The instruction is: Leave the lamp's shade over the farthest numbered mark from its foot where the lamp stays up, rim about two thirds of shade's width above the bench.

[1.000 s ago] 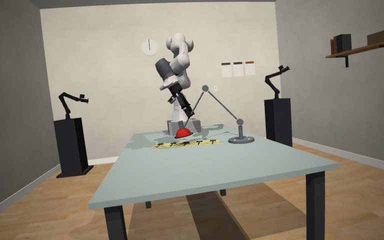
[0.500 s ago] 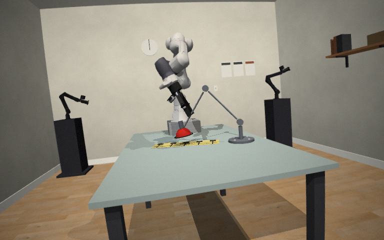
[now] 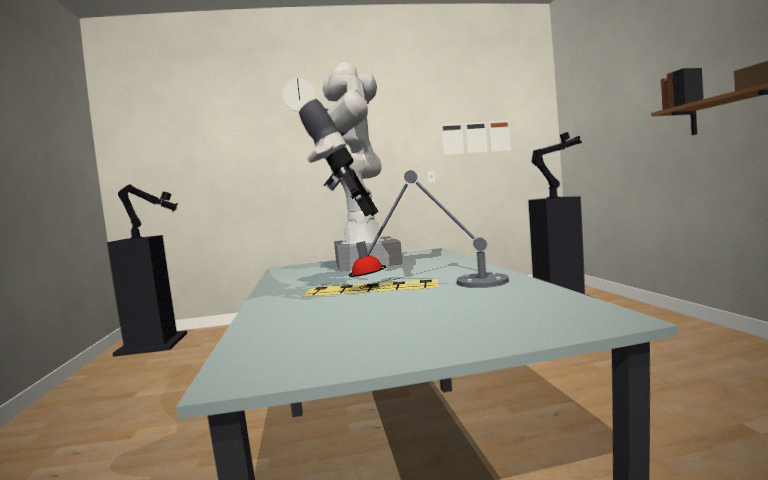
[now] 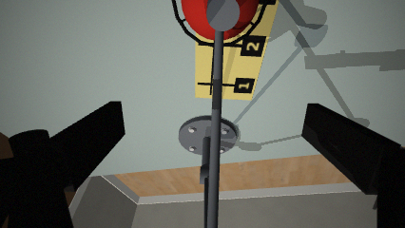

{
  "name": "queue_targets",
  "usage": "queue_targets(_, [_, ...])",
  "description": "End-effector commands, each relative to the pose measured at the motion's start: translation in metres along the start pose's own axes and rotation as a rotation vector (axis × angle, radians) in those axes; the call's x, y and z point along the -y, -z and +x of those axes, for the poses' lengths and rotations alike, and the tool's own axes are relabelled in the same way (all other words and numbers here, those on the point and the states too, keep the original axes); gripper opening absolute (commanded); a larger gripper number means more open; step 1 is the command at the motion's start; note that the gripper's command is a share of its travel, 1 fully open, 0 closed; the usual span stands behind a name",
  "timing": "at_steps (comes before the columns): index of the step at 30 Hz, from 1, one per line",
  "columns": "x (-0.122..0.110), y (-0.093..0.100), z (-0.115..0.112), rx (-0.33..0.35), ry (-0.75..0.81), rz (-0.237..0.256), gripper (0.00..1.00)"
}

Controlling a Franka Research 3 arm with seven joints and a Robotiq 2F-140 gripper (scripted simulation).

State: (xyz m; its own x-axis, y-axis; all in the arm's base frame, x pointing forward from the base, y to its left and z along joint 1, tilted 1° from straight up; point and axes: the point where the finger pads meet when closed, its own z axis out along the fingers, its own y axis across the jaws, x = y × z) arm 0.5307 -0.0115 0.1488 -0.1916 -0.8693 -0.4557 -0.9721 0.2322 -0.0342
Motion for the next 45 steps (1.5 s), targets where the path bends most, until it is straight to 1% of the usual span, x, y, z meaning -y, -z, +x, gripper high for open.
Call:
queue_targets(1, [-0.003, 0.012, 0.000, -0.006, -0.030, -0.012, 1.00])
queue_targets(13, [0.001, 0.061, 0.000, 0.002, -0.002, 0.003, 1.00])
queue_targets(30, [0.007, 0.057, -0.001, 0.007, 0.024, 0.020, 1.00])
queue_targets(45, [0.005, 0.058, 0.000, 0.006, 0.017, 0.016, 1.00])
